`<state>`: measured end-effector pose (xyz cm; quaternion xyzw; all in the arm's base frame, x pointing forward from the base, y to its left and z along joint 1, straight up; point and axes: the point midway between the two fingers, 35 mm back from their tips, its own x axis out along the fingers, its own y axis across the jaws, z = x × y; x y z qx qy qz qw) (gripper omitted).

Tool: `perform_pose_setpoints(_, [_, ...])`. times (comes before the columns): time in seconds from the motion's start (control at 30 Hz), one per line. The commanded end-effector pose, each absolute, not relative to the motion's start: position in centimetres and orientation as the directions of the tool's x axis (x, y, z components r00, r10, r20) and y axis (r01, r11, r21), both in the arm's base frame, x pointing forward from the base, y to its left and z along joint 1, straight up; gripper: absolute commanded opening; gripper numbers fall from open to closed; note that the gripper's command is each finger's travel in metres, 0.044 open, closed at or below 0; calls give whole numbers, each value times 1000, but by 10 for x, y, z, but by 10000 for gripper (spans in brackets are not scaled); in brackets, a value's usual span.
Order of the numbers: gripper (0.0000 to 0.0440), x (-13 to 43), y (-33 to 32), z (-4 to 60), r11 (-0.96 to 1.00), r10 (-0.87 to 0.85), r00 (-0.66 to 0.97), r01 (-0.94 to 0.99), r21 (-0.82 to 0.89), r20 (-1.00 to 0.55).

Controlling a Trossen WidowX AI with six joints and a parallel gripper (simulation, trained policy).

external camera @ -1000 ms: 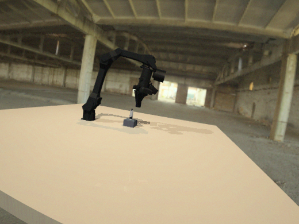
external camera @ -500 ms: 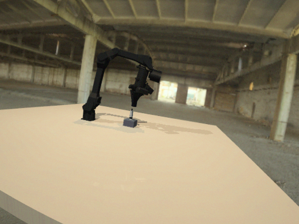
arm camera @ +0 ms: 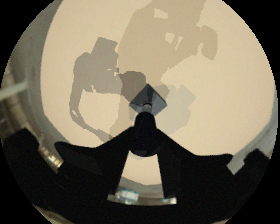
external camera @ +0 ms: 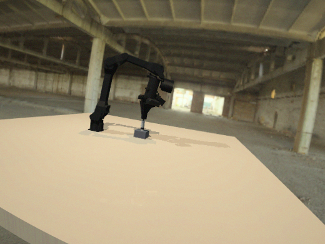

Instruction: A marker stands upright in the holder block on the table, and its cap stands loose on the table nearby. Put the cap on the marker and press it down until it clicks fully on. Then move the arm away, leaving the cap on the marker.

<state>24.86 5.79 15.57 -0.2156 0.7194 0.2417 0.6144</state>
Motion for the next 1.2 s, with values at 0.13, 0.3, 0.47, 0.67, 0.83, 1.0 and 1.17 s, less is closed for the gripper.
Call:
perform_pose_setpoints(0.13, [0,244,57,140,777,-10,-167,-622,98,-986])
perform_pose_setpoints(0.3, [0,242,58,128,766,-3,-179,-633,112,-984])
perform_pose_setpoints(0.47, [0,240,58,116,753,3,-186,-646,124,-983])
perform_pose_setpoints(0.67, [0,240,58,103,734,7,-182,-666,129,-983])
perform_pose_setpoints(0.83, [3,240,58,96,721,8,-175,-682,127,-984])
perform_pose_setpoints(1.0, [6,241,58,93,713,7,-171,-690,125,-985])
perform_pose_setpoints(1.17, [9,241,59,89,703,7,-164,-701,121,-986])
